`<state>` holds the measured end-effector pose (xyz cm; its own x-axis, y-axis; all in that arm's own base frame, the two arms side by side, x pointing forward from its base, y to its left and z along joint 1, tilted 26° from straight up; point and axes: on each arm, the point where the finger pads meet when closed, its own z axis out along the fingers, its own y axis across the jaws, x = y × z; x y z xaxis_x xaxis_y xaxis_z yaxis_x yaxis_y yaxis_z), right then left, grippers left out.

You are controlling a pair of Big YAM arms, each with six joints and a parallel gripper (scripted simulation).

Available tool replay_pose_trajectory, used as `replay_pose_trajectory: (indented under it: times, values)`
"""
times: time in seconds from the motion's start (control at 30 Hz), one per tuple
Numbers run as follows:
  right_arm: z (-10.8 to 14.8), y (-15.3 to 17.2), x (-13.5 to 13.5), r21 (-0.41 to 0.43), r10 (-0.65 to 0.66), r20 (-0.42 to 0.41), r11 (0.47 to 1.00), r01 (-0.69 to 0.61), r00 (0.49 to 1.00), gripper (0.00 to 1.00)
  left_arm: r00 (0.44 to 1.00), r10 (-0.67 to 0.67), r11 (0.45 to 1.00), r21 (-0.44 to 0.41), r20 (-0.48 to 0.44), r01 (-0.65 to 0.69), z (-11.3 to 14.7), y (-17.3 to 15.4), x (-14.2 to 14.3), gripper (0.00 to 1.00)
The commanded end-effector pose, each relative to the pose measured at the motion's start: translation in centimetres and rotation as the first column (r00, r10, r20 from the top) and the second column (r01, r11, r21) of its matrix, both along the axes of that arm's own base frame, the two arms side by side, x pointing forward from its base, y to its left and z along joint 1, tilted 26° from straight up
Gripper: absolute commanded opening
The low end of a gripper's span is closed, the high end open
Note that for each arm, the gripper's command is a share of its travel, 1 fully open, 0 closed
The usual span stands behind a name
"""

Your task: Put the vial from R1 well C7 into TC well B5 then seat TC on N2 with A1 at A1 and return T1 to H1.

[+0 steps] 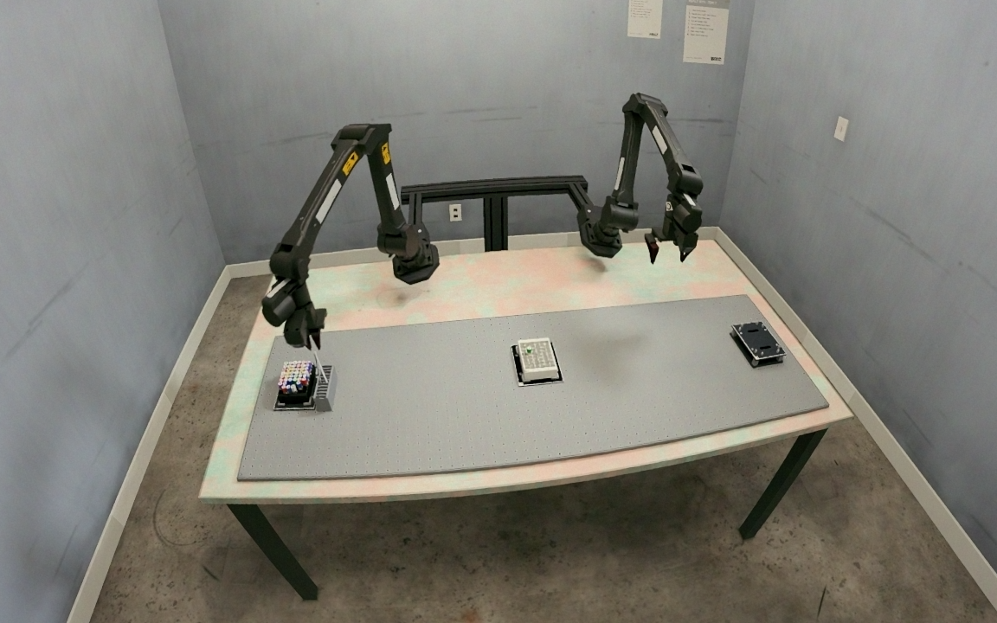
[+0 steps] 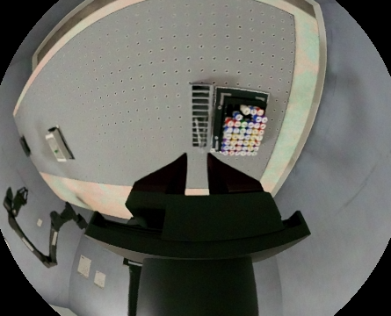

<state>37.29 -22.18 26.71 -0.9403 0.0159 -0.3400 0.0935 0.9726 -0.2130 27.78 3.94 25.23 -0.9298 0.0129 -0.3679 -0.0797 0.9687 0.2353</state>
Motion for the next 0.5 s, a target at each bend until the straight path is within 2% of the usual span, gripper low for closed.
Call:
replay_pose_trajectory:
  times: [0.0,0.27,0.3,0.33,0.47]
  values:
    - [2.0,1.6,-0.6,-0.044,0.047,0.066,0.998,-0.044,0.997,0.24,0.999,-0.014,1.000,0.002,0.036,0.014,1.6,0.0,0.4,1.00]
    - [1.4,3.8,-2.3,-0.028,0.024,0.049,0.999,-0.022,0.999,0.24,0.999,-0.014,1.000,0.002,0.036,0.014,1.6,0.0,0.4,1.00]
    - [3.1,3.8,-1.8,-0.044,0.025,0.081,0.999,-0.021,0.996,0.24,0.999,-0.014,1.000,0.002,0.036,0.014,1.6,0.0,0.4,1.00]
    - [1.2,4.5,-2.7,-0.027,0.024,0.048,0.999,-0.022,0.999,0.24,0.999,-0.014,1.000,0.002,0.036,0.014,1.6,0.0,0.4,1.00]
    - [1.0,5.8,-3.4,-0.026,0.024,0.047,0.999,-0.022,0.999,0.24,0.999,-0.014,1.000,0.002,0.036,0.014,1.6,0.0,0.4,1.00]
